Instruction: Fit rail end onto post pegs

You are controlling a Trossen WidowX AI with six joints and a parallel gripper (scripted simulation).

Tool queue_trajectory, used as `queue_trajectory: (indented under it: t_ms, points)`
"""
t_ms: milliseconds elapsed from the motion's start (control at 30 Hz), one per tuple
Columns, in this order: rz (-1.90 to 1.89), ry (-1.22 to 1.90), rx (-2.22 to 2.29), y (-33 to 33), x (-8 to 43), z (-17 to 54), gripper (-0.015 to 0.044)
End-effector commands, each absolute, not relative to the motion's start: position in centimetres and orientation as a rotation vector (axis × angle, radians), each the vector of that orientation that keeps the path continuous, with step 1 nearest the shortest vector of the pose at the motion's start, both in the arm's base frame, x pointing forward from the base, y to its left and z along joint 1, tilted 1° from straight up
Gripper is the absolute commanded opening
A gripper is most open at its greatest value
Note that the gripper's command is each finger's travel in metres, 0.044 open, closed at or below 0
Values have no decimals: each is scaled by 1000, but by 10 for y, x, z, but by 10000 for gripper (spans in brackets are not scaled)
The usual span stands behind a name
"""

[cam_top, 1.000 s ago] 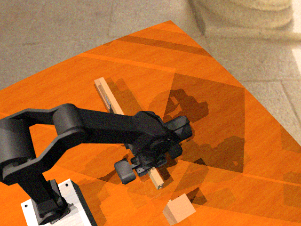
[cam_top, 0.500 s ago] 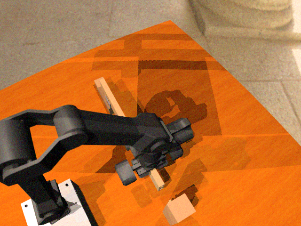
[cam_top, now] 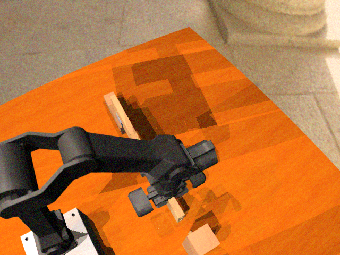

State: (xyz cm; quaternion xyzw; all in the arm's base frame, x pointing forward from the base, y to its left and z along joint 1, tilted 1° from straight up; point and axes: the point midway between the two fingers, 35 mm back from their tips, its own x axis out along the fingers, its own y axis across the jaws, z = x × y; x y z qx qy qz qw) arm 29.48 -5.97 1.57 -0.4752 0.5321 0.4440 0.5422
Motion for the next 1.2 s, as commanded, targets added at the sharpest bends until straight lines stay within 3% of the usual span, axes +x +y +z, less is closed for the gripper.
queue_trajectory:
  t_ms: [0, 1167]
  points:
    - [1053, 1257, -1136, -62, 297, 18, 0]
    - [1052, 1258, -1137, -73, 297, 18, 0]
